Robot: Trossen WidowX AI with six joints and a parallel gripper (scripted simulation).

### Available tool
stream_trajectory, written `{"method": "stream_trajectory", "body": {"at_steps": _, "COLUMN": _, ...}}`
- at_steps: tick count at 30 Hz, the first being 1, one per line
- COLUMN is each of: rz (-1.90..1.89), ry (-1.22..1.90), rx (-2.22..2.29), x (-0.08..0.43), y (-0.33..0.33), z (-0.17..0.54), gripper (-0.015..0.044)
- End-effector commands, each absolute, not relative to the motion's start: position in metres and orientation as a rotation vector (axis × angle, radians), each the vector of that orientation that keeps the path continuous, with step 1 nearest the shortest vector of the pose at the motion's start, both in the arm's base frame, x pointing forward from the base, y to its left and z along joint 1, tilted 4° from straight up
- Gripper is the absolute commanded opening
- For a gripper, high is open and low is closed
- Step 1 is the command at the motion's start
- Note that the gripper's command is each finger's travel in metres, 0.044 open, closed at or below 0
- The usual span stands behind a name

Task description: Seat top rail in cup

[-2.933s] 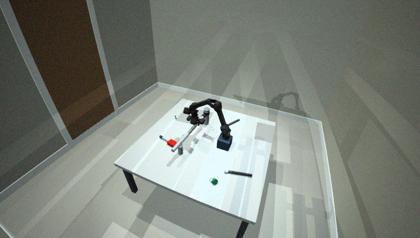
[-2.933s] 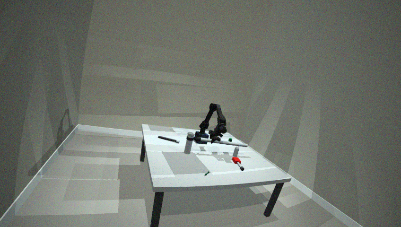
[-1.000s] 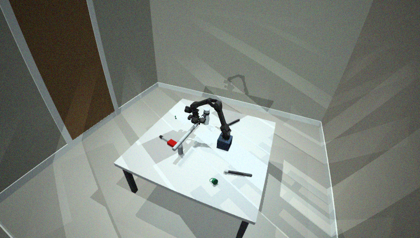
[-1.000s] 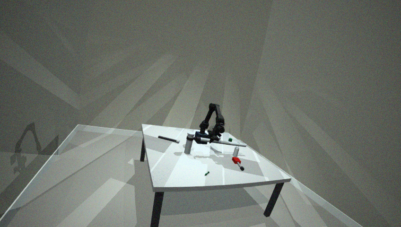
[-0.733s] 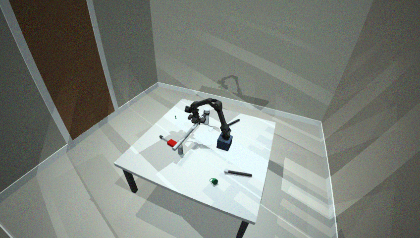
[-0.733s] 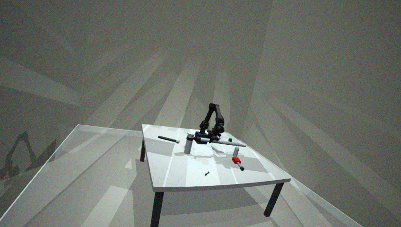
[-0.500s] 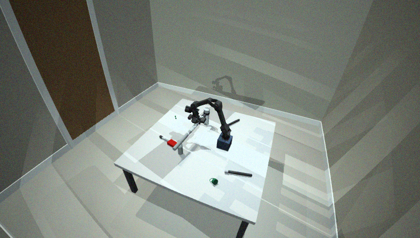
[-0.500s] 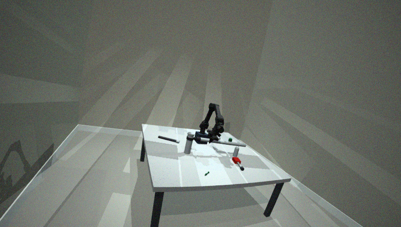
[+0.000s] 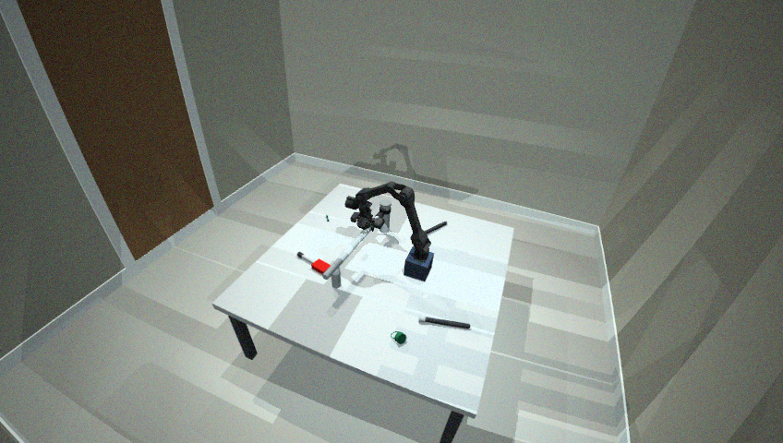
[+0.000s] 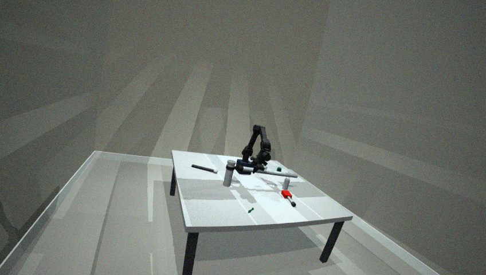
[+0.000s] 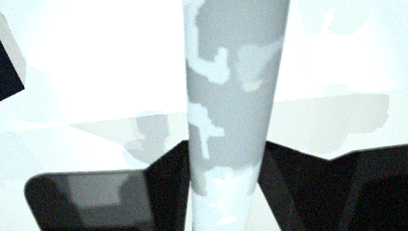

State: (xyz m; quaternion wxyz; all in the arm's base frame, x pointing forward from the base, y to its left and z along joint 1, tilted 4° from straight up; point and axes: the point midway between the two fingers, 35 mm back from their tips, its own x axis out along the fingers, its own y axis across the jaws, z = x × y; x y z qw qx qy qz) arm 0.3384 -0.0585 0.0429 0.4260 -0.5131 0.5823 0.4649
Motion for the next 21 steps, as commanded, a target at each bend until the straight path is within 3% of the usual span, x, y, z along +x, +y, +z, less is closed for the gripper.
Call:
{"method": "stream_trajectory", "body": {"at_steps": 1, "rz": 1.150, "ry": 1.459, "rx": -1.299, "x": 0.3395, "y": -0.0641, "z": 0.0470, "gripper": 0.0000}}
{"method": "stream_trajectory", "body": {"at_steps": 21, "rz": 1.162, "ry": 1.455, "rx": -1.283, "x": 0.3383, "y": -0.0622, "z": 0.0433, "gripper": 0.0000}}
